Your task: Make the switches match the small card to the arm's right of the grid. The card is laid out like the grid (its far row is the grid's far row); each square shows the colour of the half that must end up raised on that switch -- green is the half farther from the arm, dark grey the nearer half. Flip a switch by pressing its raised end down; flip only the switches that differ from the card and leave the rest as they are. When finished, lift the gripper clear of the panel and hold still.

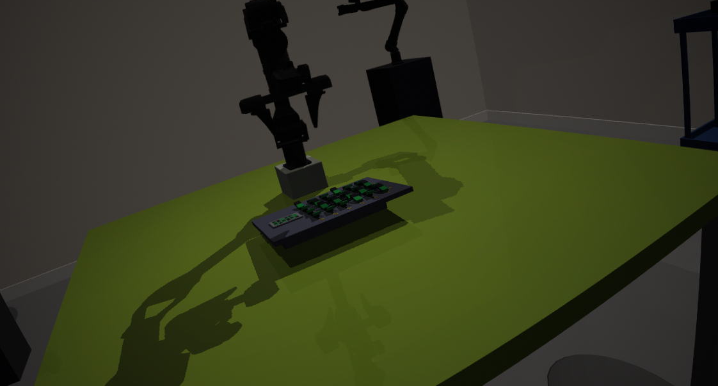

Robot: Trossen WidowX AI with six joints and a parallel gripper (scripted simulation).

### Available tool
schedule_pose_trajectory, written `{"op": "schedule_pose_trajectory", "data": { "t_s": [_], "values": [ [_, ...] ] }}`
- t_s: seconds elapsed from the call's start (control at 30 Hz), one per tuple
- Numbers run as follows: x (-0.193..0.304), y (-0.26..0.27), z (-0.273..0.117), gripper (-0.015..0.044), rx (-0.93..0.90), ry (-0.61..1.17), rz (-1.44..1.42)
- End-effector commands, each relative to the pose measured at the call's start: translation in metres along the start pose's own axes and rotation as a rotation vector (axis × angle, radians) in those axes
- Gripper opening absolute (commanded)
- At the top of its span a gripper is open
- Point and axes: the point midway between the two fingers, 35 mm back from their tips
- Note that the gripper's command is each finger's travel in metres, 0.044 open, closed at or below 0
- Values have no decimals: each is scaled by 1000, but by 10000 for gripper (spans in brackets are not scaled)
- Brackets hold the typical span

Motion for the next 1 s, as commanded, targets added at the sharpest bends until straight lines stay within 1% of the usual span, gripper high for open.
{"op": "schedule_pose_trajectory", "data": {
  "t_s": [0.0,0.07,0.2,0.27,0.47,0.57,0.77,0.97],
  "values": [
    [-2,0,2,374,0,-1,0],
    [-18,2,15,321,1,-11,-1],
    [-66,10,64,216,1,-43,-2],
    [-79,14,81,164,1,-52,-3],
    [-81,14,86,6,1,-52,-3],
    [-83,14,115,0,5,-31,-2],
    [-83,14,118,0,5,-28,-3],
    [-84,14,128,0,5,-28,-3]
  ]
}}
Point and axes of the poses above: the point midway between the two fingers, 35 mm back from their tips, its own z axis out along the fingers, its own y axis across the jaws, x = y × z, and after that the axes turned 11 degrees about z, right-handed
